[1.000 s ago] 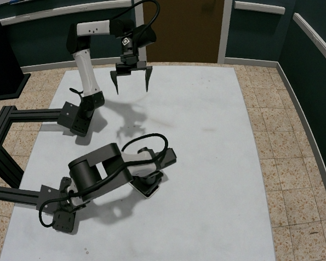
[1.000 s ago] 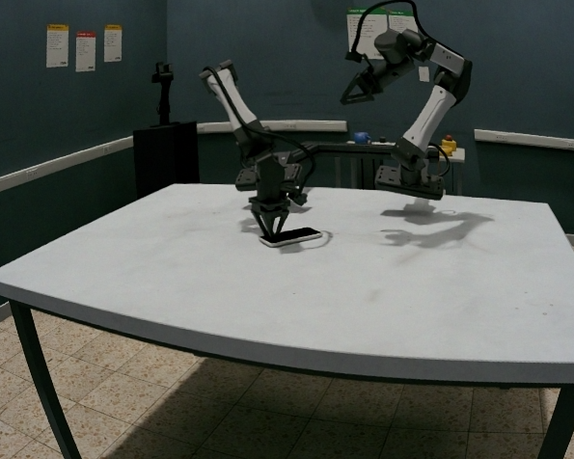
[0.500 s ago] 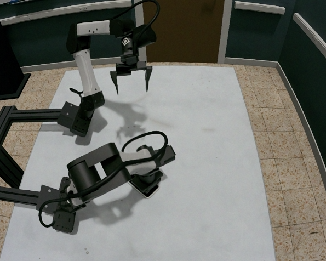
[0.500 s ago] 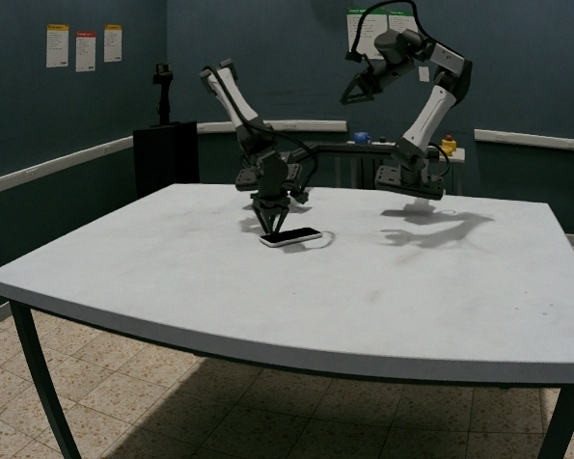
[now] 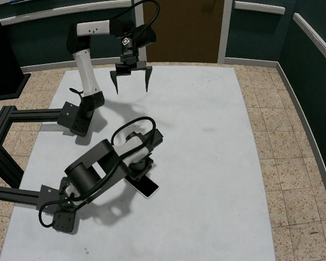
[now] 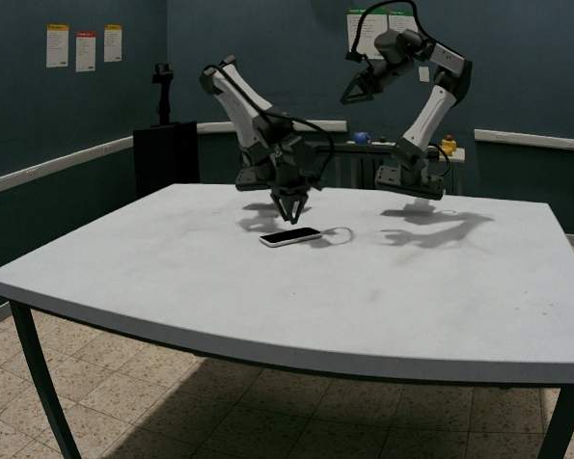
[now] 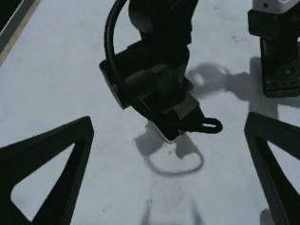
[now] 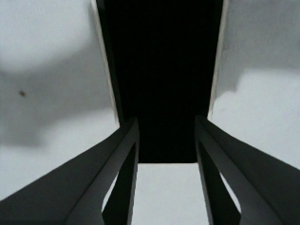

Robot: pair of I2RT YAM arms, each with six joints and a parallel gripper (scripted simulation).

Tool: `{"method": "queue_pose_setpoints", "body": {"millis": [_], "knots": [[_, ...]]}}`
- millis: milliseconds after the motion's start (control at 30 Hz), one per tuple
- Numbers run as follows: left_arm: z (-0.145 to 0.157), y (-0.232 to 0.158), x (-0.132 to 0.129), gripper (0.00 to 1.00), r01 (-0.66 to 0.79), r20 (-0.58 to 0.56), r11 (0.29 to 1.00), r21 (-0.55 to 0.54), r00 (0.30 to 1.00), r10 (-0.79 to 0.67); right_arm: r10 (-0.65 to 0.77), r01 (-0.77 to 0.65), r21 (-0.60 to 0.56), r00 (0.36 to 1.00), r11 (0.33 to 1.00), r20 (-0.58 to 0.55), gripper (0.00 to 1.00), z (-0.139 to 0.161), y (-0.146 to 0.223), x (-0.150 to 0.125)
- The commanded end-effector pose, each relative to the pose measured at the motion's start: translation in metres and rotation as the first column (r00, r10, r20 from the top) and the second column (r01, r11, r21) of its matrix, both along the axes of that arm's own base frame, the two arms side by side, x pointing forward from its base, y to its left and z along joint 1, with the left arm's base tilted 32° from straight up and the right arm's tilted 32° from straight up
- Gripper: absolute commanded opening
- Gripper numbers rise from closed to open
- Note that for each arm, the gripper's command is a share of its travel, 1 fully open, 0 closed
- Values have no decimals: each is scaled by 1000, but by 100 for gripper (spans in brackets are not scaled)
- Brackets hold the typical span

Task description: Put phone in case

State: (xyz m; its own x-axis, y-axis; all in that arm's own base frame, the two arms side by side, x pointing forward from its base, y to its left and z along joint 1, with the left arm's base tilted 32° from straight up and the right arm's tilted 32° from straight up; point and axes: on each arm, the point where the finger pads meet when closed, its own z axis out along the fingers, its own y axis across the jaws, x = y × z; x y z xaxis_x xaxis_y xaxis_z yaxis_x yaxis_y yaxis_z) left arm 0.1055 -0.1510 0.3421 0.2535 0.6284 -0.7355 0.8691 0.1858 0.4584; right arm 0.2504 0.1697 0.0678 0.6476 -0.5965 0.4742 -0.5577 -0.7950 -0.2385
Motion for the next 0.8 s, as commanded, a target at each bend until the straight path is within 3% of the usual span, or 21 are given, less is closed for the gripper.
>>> {"method": "queue_pose_setpoints", "body": {"millis": [0,200,400,767], "knots": [[-12,1,-1,100,4,-31,1000,26,1000,-3,0,0,10,1000,1000,10,35,5,1,-7],[-12,1,-1,100,4,-32,1000,26,999,-3,-7,7,3,1000,1000,2,35,4,-5,-12],[-5,1,-1,100,0,-12,1000,10,1000,0,-15,15,-6,1000,1000,-1,35,-13,-9,1],[-5,1,-1,100,0,-12,1000,10,1000,0,-15,15,-1,1000,1000,4,35,-7,-3,7]]}}
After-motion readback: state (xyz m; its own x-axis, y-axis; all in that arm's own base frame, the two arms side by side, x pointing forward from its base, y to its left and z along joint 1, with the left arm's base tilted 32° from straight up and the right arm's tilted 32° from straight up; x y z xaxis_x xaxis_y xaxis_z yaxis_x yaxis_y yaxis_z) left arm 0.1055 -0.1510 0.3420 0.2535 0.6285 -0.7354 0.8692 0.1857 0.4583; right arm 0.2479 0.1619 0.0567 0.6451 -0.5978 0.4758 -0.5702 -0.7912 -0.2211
